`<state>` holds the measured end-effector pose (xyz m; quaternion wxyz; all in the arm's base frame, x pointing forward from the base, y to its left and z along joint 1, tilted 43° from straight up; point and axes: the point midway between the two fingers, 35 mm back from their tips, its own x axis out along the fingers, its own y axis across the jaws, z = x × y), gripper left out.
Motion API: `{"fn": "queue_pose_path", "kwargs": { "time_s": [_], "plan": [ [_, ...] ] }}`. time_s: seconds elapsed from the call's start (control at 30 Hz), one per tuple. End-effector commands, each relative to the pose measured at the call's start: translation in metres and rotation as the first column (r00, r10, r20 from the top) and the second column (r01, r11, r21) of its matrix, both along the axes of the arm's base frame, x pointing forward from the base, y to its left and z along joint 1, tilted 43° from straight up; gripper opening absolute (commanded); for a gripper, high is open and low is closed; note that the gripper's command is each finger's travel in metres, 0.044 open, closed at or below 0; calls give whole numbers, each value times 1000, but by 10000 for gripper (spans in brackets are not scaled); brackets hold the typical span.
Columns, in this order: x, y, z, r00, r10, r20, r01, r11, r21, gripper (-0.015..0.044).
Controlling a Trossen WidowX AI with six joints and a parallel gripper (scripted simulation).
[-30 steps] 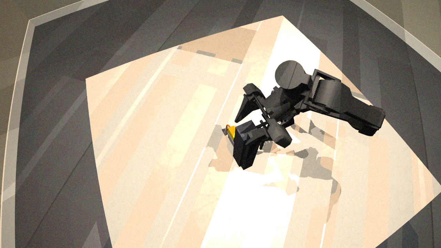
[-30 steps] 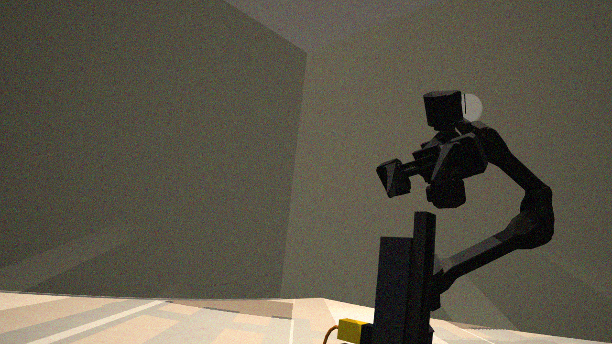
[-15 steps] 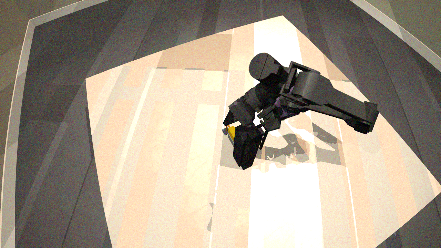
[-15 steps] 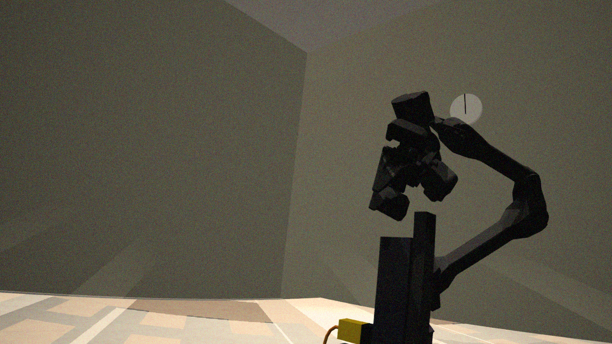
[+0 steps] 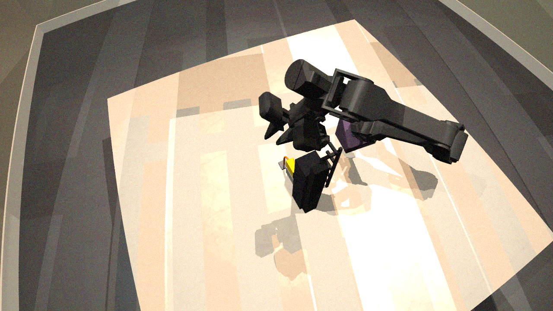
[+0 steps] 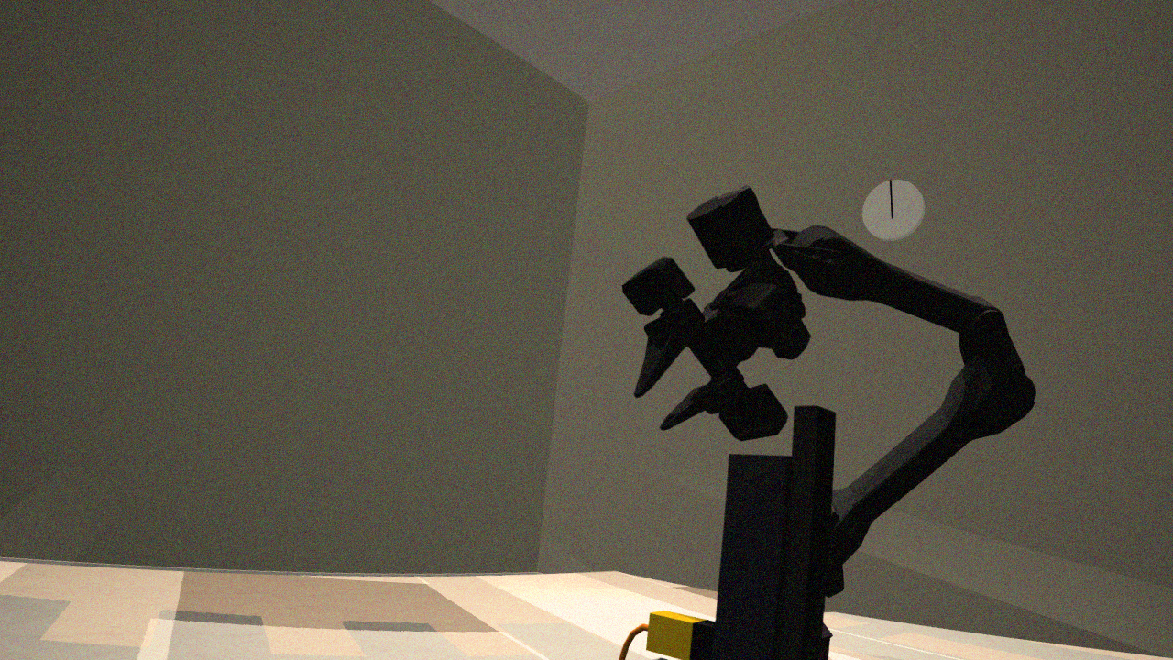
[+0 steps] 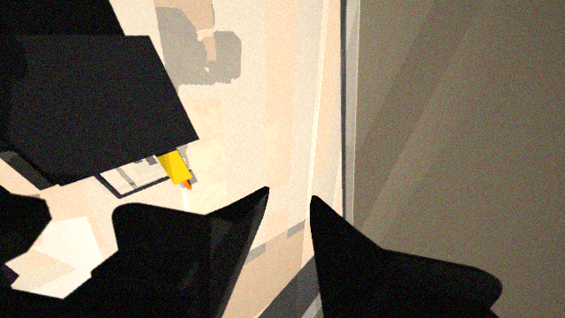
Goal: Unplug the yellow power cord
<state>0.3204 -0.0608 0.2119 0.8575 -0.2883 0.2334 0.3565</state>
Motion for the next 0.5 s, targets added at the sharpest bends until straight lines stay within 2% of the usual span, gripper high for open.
{"fn": "queue_pose_path", "kwargs": {
  "time_s": [0.0,0.27,0.47],
  "plan": [
    [8,-28,-68,681,-397,-616,648,718,254,160],
    [7,-11,-99,345,-354,-870,872,463,157,160],
    [-4,11,-122,24,-237,-971,956,291,-48,160]
  ]
}}
